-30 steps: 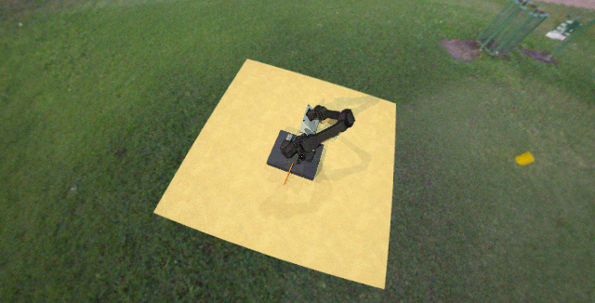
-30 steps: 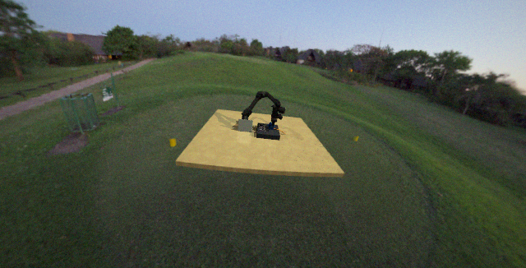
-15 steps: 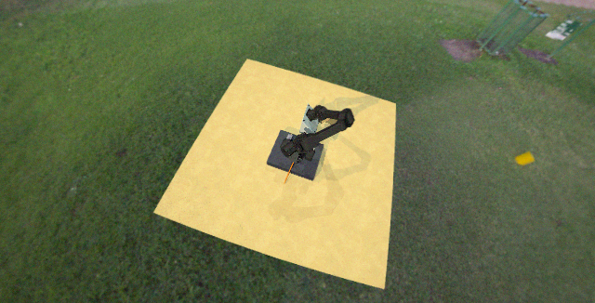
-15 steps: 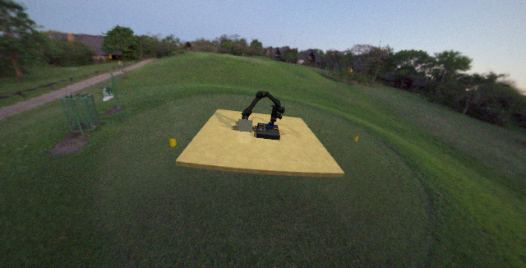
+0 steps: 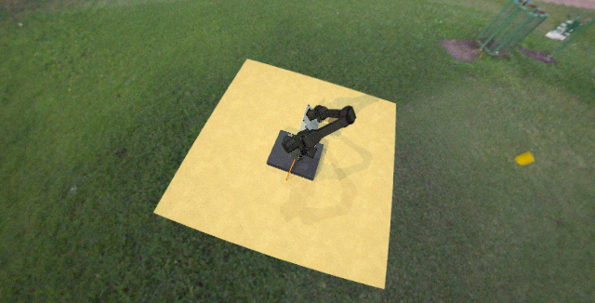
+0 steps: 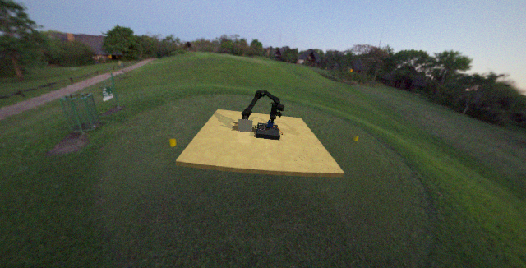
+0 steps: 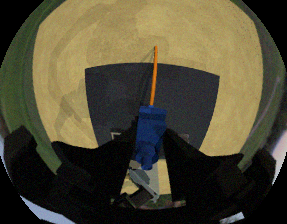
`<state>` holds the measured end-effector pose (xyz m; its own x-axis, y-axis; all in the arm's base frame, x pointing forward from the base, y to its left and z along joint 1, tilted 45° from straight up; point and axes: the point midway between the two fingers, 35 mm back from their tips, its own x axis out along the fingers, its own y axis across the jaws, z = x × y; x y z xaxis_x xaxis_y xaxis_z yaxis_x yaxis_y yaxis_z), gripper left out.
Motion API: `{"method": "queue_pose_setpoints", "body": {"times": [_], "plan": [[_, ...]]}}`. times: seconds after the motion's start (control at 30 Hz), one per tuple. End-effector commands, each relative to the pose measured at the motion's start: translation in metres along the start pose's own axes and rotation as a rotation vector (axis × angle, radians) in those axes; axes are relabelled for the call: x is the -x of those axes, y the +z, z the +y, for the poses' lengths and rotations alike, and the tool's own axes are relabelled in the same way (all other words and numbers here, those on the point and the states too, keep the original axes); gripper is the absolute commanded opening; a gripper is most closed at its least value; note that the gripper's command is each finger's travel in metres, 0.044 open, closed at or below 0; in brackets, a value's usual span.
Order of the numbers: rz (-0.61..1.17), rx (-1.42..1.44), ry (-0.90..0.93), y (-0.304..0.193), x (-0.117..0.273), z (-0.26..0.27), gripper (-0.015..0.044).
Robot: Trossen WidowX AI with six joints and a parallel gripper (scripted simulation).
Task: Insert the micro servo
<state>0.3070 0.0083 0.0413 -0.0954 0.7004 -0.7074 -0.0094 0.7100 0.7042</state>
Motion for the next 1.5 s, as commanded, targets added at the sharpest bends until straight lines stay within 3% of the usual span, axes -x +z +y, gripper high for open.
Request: {"method": "queue_pose_setpoints", "body": {"times": [0.0, 0.37, 0.6, 1.47], "plan": [[0.005, 0.000, -0.002, -0.006, 0.000, 0.004, 0.0000], [0.006, -0.001, 0.001, -0.010, 0.000, 0.061, 0.0000], [0.006, -0.035, 0.001, -0.010, 0.000, 0.065, 0.0000], [0.006, -0.920, -0.002, -0.010, 0.000, 0.065, 0.0000]]}}
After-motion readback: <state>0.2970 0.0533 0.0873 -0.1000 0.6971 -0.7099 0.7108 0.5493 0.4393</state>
